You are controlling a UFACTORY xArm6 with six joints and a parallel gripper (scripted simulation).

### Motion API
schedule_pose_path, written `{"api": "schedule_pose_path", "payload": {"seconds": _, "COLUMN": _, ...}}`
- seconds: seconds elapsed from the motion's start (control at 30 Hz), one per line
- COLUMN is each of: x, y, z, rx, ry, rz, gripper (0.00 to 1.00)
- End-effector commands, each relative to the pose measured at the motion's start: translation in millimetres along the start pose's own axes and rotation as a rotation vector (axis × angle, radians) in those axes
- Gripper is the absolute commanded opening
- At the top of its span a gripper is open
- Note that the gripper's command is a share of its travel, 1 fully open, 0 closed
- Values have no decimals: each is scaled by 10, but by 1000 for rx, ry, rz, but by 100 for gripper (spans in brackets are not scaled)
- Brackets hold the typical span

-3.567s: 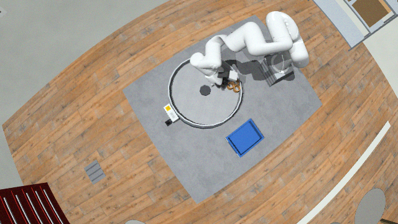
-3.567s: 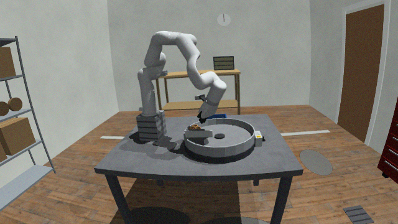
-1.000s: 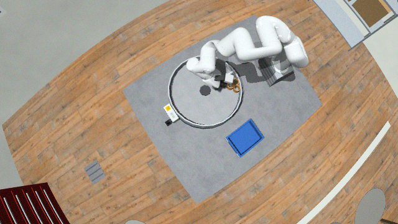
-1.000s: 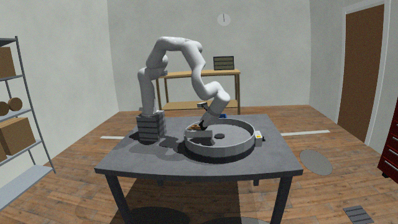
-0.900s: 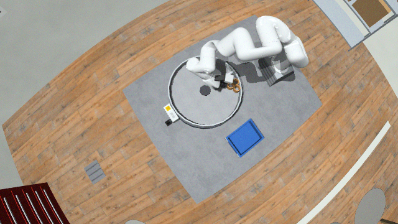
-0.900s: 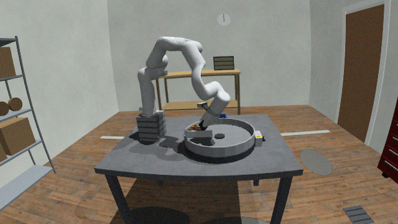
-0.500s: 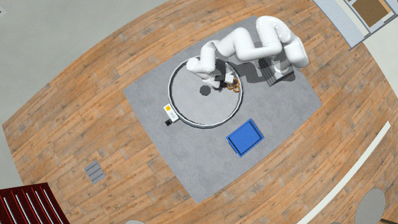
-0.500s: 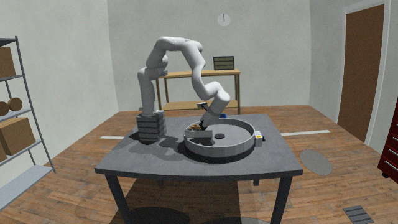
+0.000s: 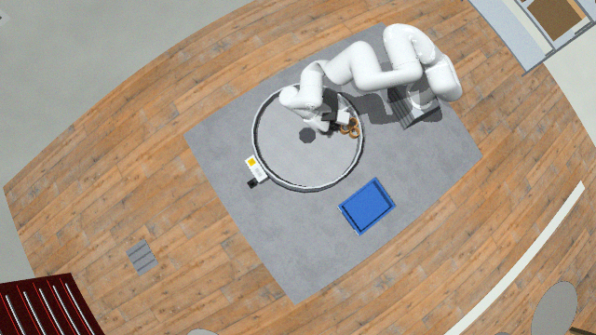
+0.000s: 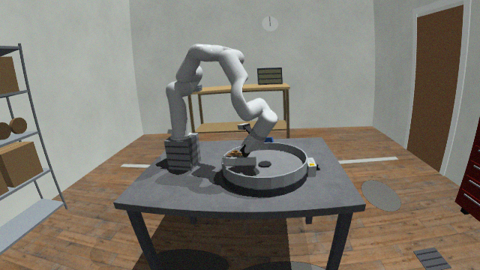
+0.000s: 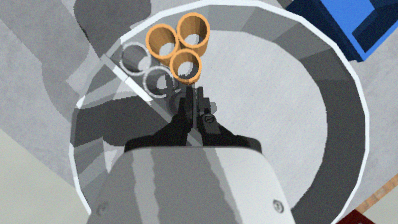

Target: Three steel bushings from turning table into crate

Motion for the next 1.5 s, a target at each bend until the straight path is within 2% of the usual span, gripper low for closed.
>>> {"api": "schedule_pose_path", "payload": {"seconds": 0.0, "x": -6, "y": 18, "z": 2, "rx": -2, "ry": 0, "rz": -4, "gripper": 0}}
{"api": "schedule_pose_path", "payload": {"seconds": 0.73, "x": 13, "y": 41, "z": -3, "rx": -2, "ry": 0, "rz": -4, "gripper": 0}}
{"api": "schedule_pose_path", "payload": {"seconds": 1.1, "x": 280, "y": 368, "z": -73, "rx": -2, "ry": 0, "rz": -4, "gripper": 0}}
{"api": "schedule_pose_path", "payload": {"seconds": 1.47, "x": 454, "y": 581, "z": -118, "rx": -2, "ry": 0, "rz": -4, "gripper": 0}}
Point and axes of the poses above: the point where the finger pads meet when closed, its own y axis back along the fingers, its own z axis across the jaws, x = y × z, the point moved 2 cm from there along y, back along the fingers, and after that the axes turned 15 degrees about -y, right-handed, at the moved point
